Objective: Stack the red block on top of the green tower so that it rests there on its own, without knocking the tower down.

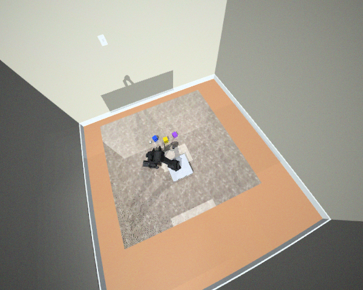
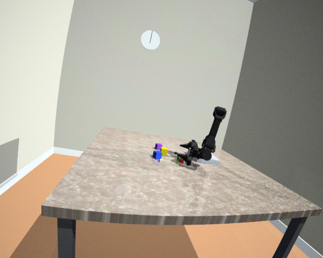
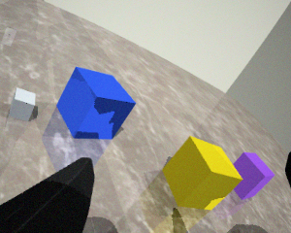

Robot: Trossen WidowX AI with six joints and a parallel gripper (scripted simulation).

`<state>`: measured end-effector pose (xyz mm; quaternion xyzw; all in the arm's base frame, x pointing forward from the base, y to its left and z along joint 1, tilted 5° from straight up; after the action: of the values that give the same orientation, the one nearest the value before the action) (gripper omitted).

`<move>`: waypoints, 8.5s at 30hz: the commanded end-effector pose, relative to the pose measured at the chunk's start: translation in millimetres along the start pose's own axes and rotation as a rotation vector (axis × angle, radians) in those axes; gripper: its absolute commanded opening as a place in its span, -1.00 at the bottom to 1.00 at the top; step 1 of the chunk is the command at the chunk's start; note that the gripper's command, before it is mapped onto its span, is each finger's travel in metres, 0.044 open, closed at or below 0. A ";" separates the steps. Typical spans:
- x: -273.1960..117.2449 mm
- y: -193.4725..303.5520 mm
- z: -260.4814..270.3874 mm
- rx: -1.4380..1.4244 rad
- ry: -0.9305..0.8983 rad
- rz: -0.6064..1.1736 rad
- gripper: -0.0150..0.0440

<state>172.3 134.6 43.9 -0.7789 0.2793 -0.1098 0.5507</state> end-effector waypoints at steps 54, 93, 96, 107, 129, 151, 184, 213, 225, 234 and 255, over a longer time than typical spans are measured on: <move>81.4 -90.5 -37.1 1.151 0.528 1.531 1.00; 82.8 -47.4 -19.3 1.150 0.529 1.531 1.00; 82.8 -47.4 -19.3 1.150 0.529 1.531 1.00; 81.9 -49.1 -20.2 1.151 0.521 1.526 0.73; 81.8 -58.2 -23.6 1.151 0.523 1.528 -0.49; 75.4 -154.1 -63.4 1.151 0.528 1.530 -0.49; 98.5 -111.2 -67.8 1.150 0.529 1.528 -0.49; 100.3 -83.2 -56.9 1.150 0.529 1.528 -0.49; 100.4 -82.0 -56.4 1.150 0.529 1.528 -0.49; 100.5 -80.9 -56.0 1.150 0.529 1.528 -0.49; 100.1 -83.1 -57.1 1.148 0.524 1.530 0.40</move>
<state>253.2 53.2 128.2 0.0449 0.7247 -0.0125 0.6875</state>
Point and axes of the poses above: the point midway between the two fingers, 35 mm back from their tips, its own x axis out along the fingers, its own z axis across the jaws, y = z × x, the point moved 9 cm from there along -x, back along the fingers, and after that the axes turned 12 degrees about x, right-handed, at the moved point
